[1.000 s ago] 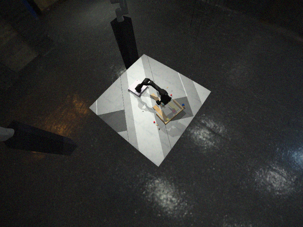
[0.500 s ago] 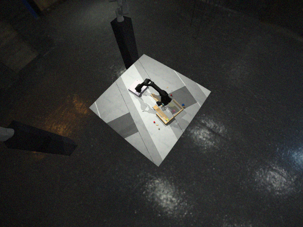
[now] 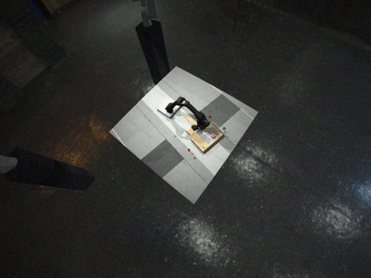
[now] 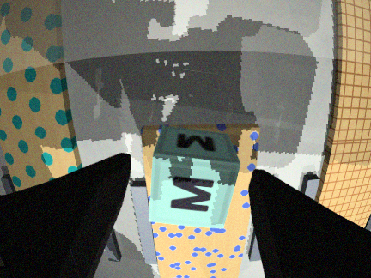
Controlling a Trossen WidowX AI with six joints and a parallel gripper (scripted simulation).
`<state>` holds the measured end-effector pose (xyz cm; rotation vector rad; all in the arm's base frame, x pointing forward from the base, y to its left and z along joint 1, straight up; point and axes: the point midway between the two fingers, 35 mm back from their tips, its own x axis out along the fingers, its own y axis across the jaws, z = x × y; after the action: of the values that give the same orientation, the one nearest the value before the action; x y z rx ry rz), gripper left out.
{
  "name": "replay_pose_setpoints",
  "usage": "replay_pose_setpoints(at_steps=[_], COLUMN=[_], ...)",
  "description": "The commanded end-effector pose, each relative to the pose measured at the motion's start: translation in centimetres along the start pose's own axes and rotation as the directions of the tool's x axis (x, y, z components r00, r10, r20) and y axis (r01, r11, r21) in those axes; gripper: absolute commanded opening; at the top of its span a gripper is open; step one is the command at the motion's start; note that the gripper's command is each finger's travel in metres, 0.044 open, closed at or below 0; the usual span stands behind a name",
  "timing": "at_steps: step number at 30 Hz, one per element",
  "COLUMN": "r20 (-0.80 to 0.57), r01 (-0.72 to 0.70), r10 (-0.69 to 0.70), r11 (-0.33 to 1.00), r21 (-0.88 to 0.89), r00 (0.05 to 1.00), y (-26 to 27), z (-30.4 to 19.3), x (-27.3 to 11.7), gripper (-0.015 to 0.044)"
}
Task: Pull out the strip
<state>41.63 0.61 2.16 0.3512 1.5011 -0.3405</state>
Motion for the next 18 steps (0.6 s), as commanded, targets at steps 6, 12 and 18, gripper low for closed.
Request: replay_pose_setpoints(at_steps=[6,12,18], r20=[-0.006,-0.003,-0.003], r01=[-0.001,0.002,0.002], r10=[0.001,-0.002,-0.002], r11=[1.0,1.0,1.0], r21=[-0.004,0.0,0.0], r00=[1.0,1.0,1.0], y=[-0.03,-0.05,-0.05], z=[-0.22,-0.13,-0.13], x=[1.19,0.97,0.97], gripper=[0.025,0.0138,0.0079])
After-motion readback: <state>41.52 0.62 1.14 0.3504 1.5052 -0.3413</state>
